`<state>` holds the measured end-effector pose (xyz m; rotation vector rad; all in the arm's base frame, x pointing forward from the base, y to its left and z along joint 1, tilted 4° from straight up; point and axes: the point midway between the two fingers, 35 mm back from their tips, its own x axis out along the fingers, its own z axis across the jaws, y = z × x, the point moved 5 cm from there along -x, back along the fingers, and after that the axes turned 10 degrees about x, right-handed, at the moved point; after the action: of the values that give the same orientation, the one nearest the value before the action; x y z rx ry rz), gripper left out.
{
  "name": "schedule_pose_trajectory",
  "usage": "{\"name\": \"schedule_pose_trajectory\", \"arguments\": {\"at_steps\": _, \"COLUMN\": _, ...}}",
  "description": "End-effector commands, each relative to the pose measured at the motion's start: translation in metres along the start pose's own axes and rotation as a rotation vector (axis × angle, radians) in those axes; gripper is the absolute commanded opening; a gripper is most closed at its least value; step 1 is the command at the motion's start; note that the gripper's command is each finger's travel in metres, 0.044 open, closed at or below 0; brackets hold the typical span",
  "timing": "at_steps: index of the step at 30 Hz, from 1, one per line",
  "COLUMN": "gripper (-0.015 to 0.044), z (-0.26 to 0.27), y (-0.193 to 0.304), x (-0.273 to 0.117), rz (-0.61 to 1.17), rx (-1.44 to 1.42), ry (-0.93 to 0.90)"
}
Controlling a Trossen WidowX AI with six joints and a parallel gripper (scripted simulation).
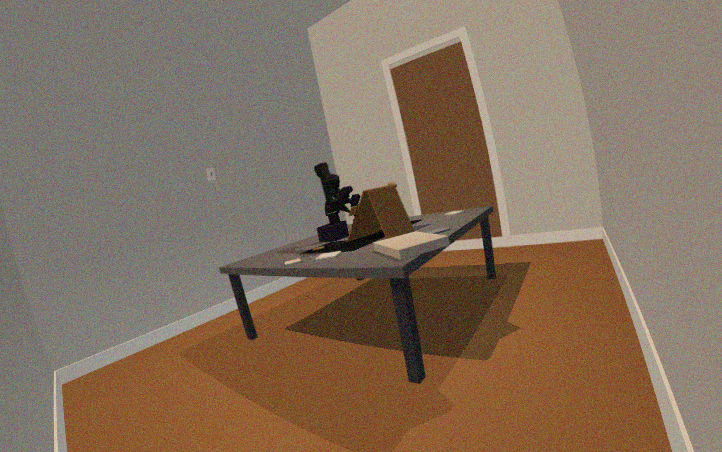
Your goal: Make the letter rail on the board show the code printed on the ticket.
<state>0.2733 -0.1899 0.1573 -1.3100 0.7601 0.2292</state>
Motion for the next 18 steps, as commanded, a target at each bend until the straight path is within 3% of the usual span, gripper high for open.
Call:
{"name": "schedule_pose_trajectory", "arguments": {"at_steps": 1, "gripper": 0.0000, "z": 0.0020, "y": 0.0005, "x": -0.0001, "rz": -0.002, "rx": 0.005, "ry": 0.004}}
{"name": "schedule_pose_trajectory", "arguments": {"at_steps": 18, "gripper": 0.0000, "z": 0.0105, "y": 0.0018, "x": 0.0000, "rz": -0.002, "rx": 0.006, "ry": 0.004}}
